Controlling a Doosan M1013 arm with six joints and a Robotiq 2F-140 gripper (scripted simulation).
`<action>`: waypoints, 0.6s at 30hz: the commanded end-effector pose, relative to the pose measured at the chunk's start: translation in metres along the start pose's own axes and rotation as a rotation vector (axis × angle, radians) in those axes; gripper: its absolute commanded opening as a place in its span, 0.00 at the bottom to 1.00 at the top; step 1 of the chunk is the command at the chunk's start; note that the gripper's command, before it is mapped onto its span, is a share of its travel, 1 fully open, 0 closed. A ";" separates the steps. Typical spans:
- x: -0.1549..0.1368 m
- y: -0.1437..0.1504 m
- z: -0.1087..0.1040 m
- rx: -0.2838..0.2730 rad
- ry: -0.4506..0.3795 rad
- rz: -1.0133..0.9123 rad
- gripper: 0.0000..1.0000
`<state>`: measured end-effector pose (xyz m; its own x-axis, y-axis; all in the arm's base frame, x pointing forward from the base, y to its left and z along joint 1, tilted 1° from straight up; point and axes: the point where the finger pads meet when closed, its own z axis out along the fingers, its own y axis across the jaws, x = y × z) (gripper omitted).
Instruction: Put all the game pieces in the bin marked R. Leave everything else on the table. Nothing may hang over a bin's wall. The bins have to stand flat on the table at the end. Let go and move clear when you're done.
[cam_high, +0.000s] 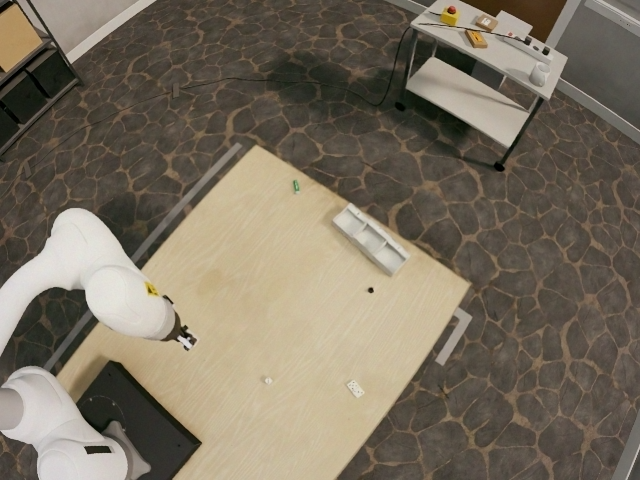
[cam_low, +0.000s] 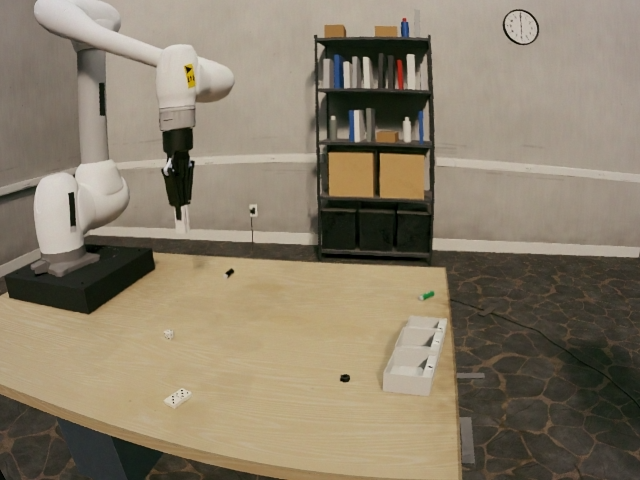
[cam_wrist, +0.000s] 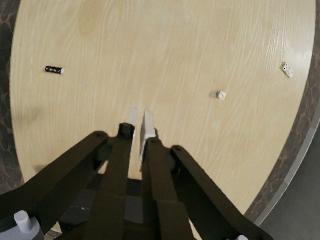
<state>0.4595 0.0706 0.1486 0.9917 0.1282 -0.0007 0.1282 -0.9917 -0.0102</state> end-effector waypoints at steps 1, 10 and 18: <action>0.011 0.004 0.002 -0.001 0.001 0.069 0.15; 0.079 0.031 0.015 -0.001 0.001 0.321 0.15; 0.125 0.049 0.024 -0.001 0.001 0.321 0.15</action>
<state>0.5761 0.0408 0.1259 0.9816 -0.1911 -0.0027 -0.1911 -0.9815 -0.0086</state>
